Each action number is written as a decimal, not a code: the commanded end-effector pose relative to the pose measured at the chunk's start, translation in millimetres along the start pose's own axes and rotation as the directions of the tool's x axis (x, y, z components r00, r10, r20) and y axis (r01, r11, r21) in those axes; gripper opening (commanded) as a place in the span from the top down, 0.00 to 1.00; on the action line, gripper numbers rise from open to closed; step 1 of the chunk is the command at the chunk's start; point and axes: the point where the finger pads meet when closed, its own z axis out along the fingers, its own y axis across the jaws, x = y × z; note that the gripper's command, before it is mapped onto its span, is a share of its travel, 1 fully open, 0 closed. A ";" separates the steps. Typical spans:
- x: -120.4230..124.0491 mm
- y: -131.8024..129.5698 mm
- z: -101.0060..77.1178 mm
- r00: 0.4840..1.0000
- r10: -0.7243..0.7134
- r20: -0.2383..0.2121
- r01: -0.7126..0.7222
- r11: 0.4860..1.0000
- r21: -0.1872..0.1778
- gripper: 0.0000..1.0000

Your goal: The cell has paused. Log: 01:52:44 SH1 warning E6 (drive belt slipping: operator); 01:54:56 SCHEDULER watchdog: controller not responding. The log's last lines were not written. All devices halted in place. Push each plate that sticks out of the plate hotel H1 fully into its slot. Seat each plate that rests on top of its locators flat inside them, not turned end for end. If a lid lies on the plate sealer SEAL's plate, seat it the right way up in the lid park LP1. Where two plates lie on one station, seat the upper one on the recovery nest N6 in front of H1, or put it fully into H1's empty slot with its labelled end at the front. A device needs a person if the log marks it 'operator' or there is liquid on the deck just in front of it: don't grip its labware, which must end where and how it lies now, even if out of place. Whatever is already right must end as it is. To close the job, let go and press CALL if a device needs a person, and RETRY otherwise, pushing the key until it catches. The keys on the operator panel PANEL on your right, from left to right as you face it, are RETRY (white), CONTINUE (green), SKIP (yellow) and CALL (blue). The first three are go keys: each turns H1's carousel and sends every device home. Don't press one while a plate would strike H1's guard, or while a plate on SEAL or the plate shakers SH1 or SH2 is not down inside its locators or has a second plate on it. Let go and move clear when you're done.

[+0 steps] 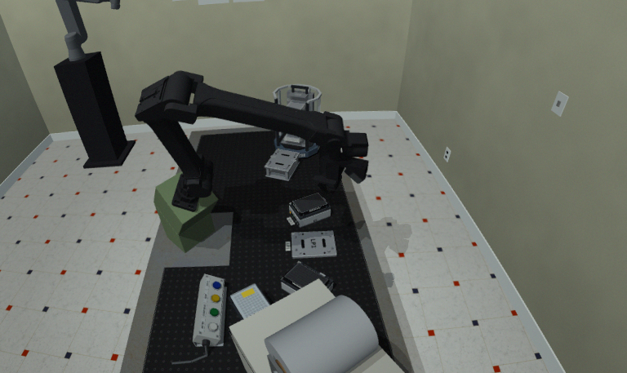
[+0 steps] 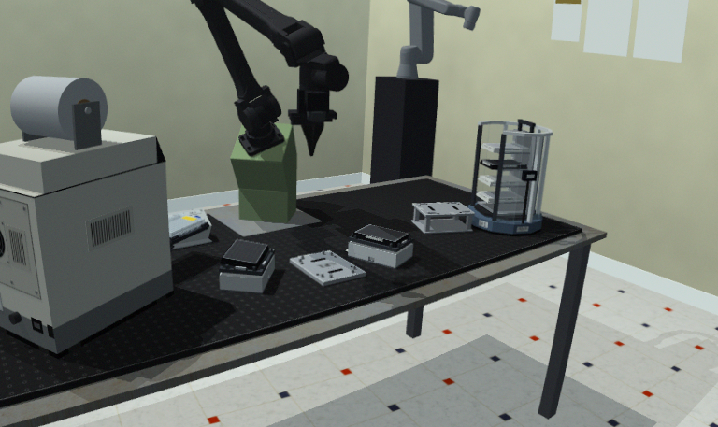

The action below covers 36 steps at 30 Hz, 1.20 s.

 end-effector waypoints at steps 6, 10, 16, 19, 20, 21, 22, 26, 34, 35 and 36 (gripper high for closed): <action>0.3 -32.5 -1.4 0.991 0.134 0.018 -0.134 0.991 0.002 1.00; 1.3 -45.7 -1.7 0.992 0.121 0.019 -0.121 0.993 0.003 1.00; 2.3 -59.0 -1.9 0.993 0.121 0.020 -0.121 0.993 0.004 1.00; 3.0 -68.9 -2.1 0.993 0.120 0.020 -0.120 0.993 0.004 1.00; 3.3 -72.2 -2.2 0.993 0.120 0.021 -0.120 0.993 0.005 1.00; 3.5 -75.5 -2.3 0.993 0.120 0.021 -0.120 0.993 0.005 1.00; 3.8 -78.8 -2.3 0.993 0.120 0.021 -0.120 0.993 0.005 1.00; 4.7 -92.1 -2.6 0.993 0.119 0.022 -0.119 0.993 0.006 1.00; 6.2 -111.9 -3.1 0.993 0.118 0.023 -0.118 0.993 0.008 1.00; 6.4 -115.2 -3.2 0.993 0.117 0.023 -0.118 0.993 0.008 1.00; 6.7 -118.5 -3.3 0.993 0.117 0.023 -0.117 0.993 0.009 1.00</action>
